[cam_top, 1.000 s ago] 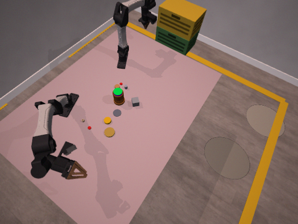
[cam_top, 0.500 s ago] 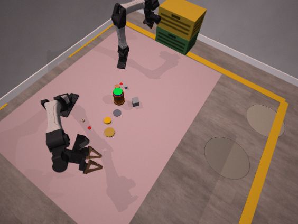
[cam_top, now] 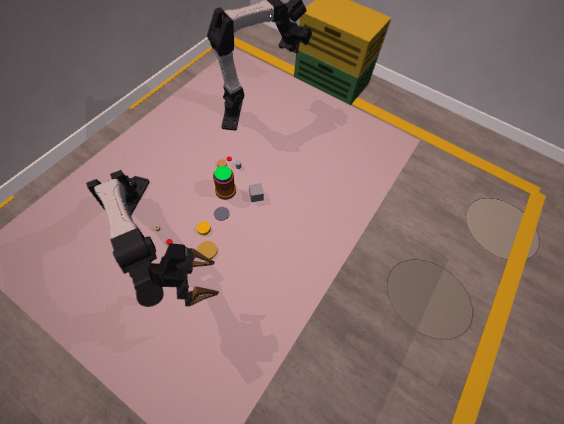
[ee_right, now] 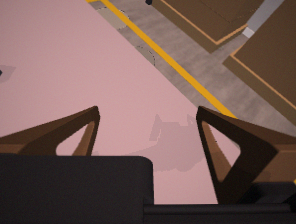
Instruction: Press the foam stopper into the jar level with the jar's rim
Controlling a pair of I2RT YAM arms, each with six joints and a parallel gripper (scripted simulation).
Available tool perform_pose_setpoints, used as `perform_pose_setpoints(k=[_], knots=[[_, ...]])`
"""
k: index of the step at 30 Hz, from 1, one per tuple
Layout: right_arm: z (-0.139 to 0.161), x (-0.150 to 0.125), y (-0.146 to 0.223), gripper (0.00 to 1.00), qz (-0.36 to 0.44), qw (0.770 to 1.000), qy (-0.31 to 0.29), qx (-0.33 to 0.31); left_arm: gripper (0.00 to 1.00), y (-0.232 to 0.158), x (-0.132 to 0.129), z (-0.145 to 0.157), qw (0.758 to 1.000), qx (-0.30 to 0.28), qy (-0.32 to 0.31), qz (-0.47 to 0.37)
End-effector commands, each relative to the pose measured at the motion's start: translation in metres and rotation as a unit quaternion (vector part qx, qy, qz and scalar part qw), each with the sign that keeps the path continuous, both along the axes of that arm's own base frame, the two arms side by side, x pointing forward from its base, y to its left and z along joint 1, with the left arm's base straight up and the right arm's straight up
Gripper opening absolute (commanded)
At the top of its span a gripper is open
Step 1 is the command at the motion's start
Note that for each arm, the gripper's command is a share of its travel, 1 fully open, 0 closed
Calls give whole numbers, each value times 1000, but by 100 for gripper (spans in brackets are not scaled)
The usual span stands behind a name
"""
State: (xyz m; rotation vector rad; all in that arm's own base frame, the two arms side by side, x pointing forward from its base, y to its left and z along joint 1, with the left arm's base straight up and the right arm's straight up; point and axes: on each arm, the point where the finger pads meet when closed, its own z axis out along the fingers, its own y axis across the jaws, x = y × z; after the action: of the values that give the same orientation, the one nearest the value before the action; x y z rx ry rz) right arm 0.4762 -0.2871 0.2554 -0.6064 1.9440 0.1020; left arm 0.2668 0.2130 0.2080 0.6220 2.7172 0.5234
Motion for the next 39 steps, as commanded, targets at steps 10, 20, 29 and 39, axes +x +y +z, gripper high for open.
perform_pose_setpoints(k=[10,20,29,39], knots=[[-3,8,89,98,-46,963,125,235,0,-19,44,31,991,23,-127,34],[-23,5,143,98,-74,903,232,353,0,-38,66,49,979,14,-197,43],[-32,-3,191,98,-107,827,331,441,0,-57,85,69,963,-4,-265,50],[-41,-22,260,98,-172,683,471,531,0,-92,106,101,928,-49,-364,55]])
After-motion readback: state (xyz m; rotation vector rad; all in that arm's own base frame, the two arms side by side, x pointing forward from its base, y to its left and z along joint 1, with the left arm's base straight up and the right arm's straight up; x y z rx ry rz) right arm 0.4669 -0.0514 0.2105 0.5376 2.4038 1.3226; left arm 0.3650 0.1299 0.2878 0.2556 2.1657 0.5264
